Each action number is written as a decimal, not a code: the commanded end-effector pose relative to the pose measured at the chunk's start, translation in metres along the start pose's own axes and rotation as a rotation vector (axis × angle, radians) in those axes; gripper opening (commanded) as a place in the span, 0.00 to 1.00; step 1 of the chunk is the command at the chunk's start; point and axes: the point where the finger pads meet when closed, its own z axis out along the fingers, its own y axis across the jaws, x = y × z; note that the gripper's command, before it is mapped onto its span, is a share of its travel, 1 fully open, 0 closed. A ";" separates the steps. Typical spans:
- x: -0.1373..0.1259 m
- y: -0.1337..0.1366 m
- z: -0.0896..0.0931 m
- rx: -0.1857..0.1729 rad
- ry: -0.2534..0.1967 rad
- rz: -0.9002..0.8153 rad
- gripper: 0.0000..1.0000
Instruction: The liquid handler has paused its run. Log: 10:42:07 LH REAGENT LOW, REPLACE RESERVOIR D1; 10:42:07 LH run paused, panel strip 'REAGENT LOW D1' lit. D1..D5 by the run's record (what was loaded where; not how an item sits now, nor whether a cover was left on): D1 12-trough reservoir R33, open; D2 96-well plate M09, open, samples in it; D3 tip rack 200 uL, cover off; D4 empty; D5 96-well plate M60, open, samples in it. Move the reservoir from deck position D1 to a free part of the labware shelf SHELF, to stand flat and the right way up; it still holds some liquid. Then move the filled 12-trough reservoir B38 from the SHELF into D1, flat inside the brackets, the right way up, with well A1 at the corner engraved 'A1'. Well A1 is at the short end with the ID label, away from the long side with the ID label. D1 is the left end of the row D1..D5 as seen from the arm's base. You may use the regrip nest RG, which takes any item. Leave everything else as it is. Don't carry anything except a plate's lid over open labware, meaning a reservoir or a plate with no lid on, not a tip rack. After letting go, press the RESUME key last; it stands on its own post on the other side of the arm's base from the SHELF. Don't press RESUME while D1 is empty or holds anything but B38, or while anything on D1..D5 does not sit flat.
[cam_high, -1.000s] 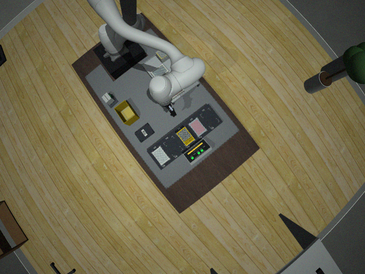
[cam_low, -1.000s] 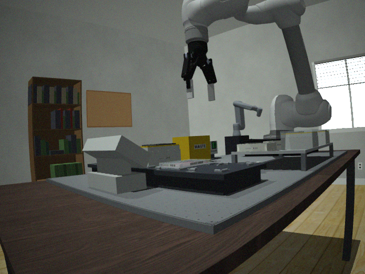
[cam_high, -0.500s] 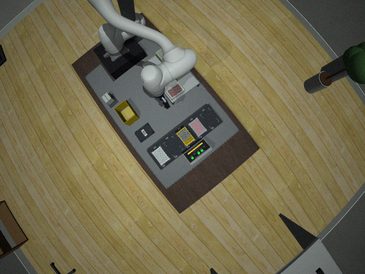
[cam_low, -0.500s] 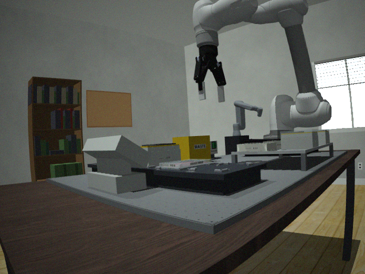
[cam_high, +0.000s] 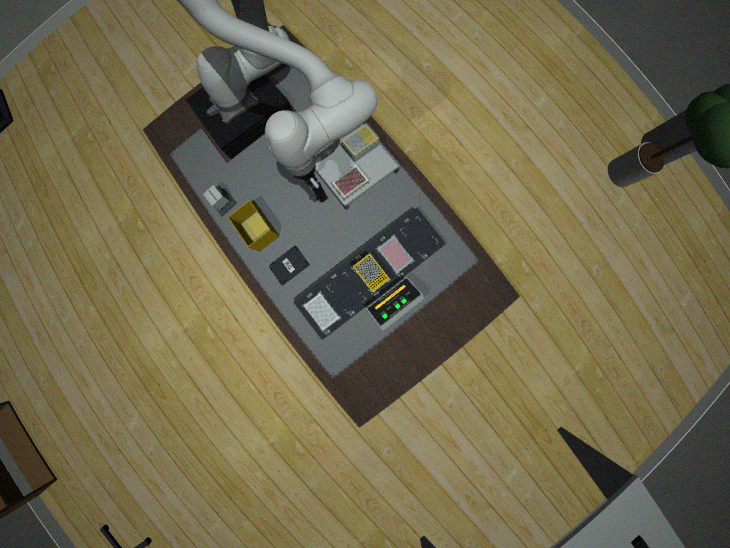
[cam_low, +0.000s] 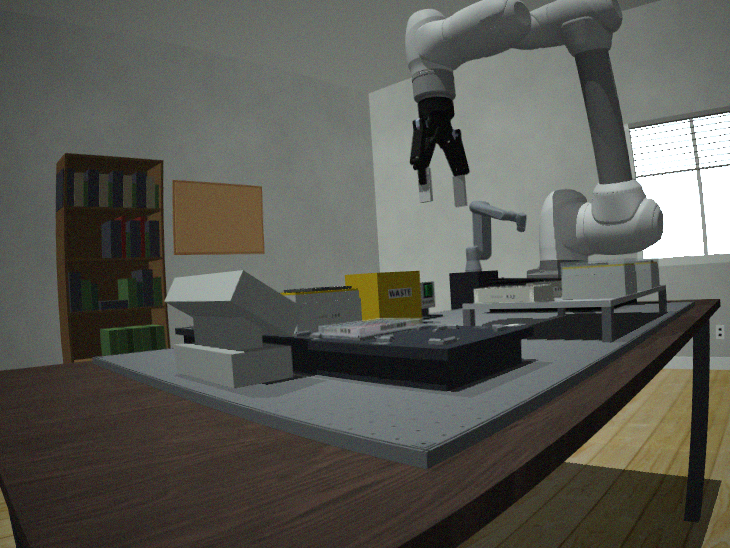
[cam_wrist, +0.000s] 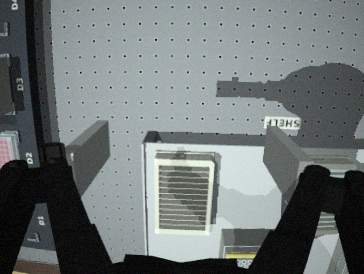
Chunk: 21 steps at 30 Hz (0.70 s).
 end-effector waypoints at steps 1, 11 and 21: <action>0.000 0.019 0.000 0.000 0.000 0.000 0.77; 0.001 0.059 0.000 0.000 0.000 0.000 0.77; 0.001 0.104 0.000 0.000 0.000 0.000 0.77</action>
